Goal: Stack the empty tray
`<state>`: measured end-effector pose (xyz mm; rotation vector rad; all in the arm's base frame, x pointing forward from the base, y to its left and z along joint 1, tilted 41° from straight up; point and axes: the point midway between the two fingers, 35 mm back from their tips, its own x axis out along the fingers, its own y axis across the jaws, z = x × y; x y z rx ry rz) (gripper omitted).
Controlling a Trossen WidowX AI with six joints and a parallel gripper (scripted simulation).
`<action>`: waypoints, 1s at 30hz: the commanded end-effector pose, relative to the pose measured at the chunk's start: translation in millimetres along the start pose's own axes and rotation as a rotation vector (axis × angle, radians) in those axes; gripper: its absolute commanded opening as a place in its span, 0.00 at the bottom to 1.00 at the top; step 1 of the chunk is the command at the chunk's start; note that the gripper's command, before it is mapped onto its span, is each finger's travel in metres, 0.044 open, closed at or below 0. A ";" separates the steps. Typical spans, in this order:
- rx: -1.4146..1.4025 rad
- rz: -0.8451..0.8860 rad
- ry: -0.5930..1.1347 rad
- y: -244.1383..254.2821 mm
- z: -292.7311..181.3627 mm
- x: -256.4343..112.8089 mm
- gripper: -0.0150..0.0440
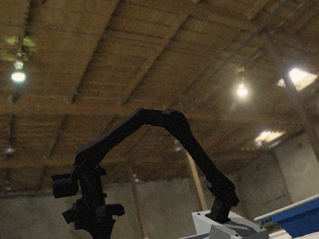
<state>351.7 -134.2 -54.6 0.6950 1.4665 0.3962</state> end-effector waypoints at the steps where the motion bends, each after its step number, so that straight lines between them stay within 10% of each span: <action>1: 0.003 0.000 -0.004 -0.7 0.3 -0.5 0.40; 16: 0.003 0.000 -0.004 -0.8 0.6 -3.0 0.40; 25: 0.002 -0.002 0.000 0.8 -3.8 -91.8 0.40; 30: -0.426 -0.009 0.012 36.4 11.4 -51.4 0.40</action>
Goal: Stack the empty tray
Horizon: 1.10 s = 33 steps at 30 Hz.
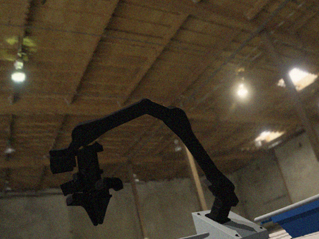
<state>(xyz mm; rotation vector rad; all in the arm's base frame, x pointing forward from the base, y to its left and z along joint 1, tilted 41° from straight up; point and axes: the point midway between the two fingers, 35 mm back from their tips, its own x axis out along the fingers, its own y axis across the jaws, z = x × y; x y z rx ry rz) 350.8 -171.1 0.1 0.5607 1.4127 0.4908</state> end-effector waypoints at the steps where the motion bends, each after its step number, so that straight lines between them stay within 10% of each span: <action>1: -0.395 0.005 0.020 37.7 16.1 15.1 0.40; 9: -1.379 -0.005 0.021 120.1 40.1 27.8 0.40; 33: -2.989 0.006 -0.032 262.6 37.3 49.6 0.40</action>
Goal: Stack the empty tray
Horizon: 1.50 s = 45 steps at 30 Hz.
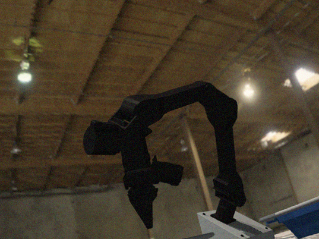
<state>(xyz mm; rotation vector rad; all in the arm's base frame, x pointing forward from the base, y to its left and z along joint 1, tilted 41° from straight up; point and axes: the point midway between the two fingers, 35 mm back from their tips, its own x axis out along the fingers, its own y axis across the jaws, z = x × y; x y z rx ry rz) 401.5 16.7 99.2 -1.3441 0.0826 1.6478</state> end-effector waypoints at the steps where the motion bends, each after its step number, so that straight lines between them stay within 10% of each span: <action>1: -0.606 -0.036 0.001 -34.6 41.7 3.2 0.40; 29: -0.606 -0.039 0.000 -36.9 42.7 63.0 0.40; 45: -0.606 -0.036 0.001 -13.0 26.4 31.2 0.40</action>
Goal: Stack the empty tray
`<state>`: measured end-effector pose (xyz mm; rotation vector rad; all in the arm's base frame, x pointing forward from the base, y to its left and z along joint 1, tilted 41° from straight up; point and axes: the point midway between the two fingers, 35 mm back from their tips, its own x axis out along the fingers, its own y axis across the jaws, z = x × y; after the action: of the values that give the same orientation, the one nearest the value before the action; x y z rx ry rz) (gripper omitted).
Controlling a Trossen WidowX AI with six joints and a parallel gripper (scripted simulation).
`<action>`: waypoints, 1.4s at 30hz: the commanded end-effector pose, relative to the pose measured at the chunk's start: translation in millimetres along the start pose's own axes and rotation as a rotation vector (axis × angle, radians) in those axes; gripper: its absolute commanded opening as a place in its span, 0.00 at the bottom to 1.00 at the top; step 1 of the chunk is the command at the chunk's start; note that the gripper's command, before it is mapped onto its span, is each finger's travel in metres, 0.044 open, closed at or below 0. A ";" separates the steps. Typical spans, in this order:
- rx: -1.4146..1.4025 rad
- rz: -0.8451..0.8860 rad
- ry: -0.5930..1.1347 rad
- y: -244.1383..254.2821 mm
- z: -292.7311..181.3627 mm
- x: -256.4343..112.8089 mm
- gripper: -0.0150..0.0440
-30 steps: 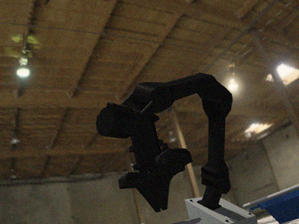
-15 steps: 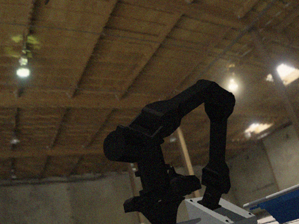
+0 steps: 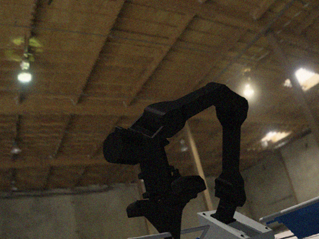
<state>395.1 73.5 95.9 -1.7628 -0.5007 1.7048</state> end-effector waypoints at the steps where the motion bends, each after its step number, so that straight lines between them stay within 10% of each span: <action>1: 0.007 0.021 0.010 16.2 -1.9 -7.6 0.40; 42: 0.028 0.038 0.039 56.5 -0.4 -26.5 0.40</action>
<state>384.0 14.9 77.8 -1.7903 -0.4274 1.6942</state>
